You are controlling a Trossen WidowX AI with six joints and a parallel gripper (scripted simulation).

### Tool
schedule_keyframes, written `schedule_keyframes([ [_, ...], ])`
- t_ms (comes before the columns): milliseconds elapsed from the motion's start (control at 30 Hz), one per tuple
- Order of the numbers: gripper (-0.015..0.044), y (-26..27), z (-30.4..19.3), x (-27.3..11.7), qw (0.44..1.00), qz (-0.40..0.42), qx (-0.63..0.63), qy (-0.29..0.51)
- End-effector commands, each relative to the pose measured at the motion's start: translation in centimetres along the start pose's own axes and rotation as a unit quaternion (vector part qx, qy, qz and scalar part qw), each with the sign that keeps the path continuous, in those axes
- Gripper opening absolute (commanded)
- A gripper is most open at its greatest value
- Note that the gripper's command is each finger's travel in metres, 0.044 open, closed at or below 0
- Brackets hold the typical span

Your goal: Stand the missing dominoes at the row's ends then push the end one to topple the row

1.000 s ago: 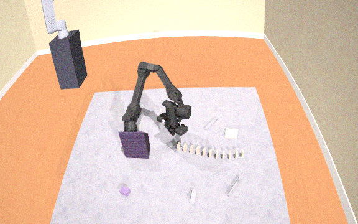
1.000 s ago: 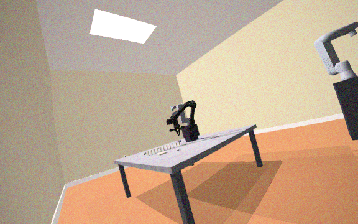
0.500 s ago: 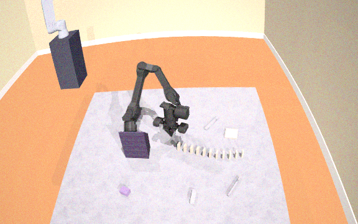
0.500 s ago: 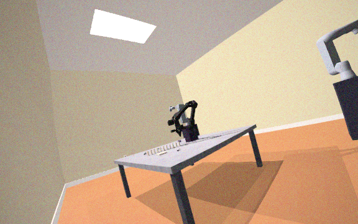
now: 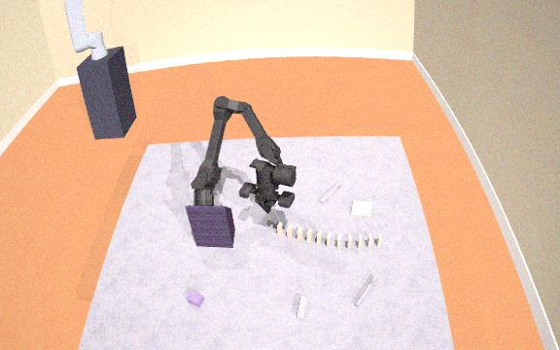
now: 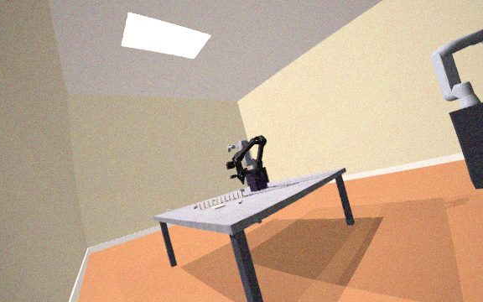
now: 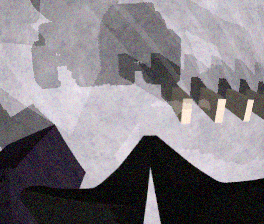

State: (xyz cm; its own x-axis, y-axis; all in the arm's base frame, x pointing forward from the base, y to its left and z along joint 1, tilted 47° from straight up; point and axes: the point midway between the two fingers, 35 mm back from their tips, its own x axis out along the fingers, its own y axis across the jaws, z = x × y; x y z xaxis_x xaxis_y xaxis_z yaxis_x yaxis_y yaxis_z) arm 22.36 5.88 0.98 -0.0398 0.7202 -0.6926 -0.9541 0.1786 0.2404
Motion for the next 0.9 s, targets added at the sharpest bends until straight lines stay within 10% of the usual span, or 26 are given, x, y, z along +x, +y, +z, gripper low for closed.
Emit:
schedule_keyframes([
  [0,0.0,0.0,0.1,0.0,1.0,-0.001,-0.004,-0.003],
  [867,0.0,-0.4,0.0,2.0,1.0,-0.002,-0.004,0.0],
])
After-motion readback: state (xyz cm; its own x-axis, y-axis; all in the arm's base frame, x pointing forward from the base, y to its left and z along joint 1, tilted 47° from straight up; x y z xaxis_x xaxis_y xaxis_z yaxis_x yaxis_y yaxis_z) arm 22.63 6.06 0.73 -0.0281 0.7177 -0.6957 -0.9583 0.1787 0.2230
